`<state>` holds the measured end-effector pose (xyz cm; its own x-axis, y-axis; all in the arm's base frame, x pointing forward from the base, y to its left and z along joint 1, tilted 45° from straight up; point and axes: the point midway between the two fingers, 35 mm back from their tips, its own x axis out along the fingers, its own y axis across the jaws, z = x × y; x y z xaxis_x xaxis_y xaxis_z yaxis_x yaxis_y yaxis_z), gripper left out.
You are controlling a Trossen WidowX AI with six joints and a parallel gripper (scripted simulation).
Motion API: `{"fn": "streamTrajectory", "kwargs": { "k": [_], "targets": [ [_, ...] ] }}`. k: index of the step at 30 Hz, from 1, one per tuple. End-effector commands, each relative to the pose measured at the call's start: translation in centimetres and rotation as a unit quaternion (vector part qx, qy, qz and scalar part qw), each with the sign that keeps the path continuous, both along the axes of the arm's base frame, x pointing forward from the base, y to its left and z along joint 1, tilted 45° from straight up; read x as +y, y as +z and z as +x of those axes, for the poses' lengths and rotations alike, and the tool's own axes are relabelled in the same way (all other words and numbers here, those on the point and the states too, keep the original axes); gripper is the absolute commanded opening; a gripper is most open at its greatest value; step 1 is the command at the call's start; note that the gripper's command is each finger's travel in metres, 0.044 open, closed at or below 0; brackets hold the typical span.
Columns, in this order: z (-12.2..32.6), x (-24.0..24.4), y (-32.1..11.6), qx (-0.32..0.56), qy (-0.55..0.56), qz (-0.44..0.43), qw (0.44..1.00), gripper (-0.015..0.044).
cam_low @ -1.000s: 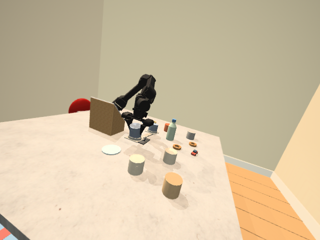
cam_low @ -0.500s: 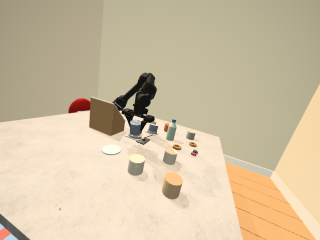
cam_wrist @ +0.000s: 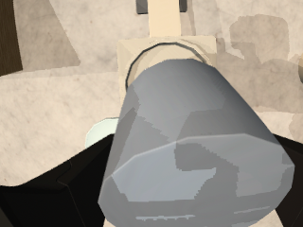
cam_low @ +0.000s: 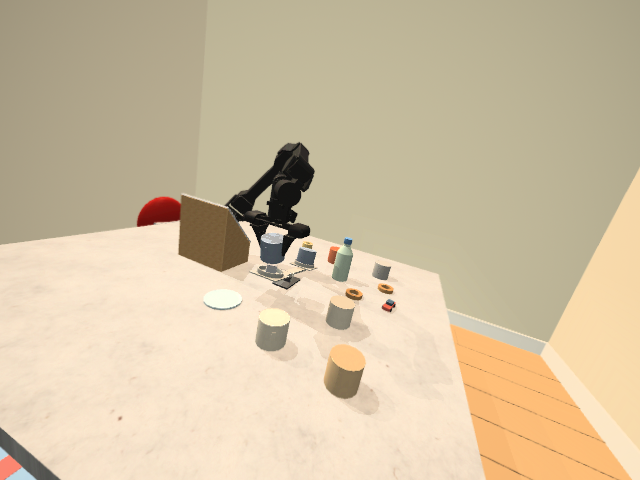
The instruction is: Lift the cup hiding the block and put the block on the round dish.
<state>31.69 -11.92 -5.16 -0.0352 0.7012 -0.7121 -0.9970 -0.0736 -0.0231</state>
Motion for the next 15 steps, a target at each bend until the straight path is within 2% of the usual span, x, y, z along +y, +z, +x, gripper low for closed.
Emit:
{"fn": "streamTrajectory", "kwargs": {
  "k": [1,15],
  "targets": [
    [0.1,-0.8,0.5,-0.005,-0.001,-0.005,1.0,0.0],
    [-0.1,-1.9,1.9,-0.004,0.0,-0.005,1.0,0.0]
  ]
}}
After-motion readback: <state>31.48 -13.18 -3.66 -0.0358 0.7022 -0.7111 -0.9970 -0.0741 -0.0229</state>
